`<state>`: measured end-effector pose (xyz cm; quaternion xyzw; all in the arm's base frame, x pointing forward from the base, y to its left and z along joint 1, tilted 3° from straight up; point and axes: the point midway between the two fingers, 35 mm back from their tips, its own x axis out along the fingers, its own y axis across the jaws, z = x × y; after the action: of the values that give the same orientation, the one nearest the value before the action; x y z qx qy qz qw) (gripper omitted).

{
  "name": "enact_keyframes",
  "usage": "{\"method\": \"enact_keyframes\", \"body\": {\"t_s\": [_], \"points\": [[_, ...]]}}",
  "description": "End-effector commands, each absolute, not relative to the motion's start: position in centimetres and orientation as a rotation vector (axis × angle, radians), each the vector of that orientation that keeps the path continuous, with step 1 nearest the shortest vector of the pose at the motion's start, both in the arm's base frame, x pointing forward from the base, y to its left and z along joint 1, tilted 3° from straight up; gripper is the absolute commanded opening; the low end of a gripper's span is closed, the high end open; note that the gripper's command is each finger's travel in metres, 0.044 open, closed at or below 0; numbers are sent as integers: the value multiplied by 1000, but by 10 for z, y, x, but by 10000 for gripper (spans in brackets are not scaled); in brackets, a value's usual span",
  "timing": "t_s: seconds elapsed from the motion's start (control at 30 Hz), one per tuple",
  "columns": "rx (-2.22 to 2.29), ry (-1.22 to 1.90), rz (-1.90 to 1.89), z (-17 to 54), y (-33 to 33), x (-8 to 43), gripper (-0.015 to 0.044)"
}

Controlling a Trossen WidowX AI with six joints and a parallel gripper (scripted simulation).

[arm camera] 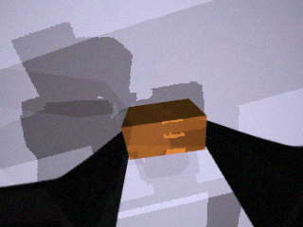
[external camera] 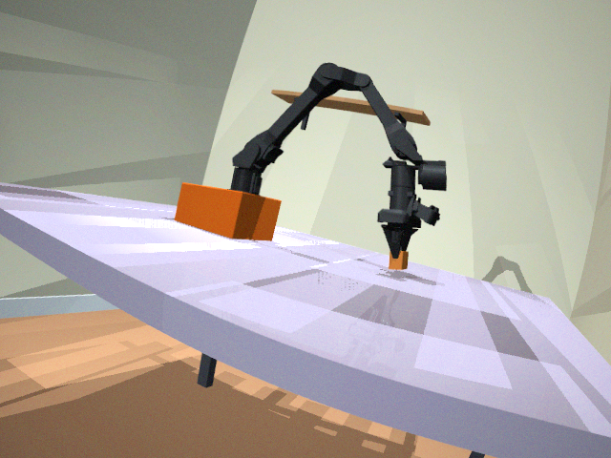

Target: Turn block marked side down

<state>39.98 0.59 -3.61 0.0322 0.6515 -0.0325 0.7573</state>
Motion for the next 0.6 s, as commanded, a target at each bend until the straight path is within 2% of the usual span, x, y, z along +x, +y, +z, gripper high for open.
{"method": "enact_keyframes", "body": {"t_s": [0.0,0.57], "points": [[60,1354,-74,-37,6,400,0],[60,1096,-86,-38,6,395,0]]}}
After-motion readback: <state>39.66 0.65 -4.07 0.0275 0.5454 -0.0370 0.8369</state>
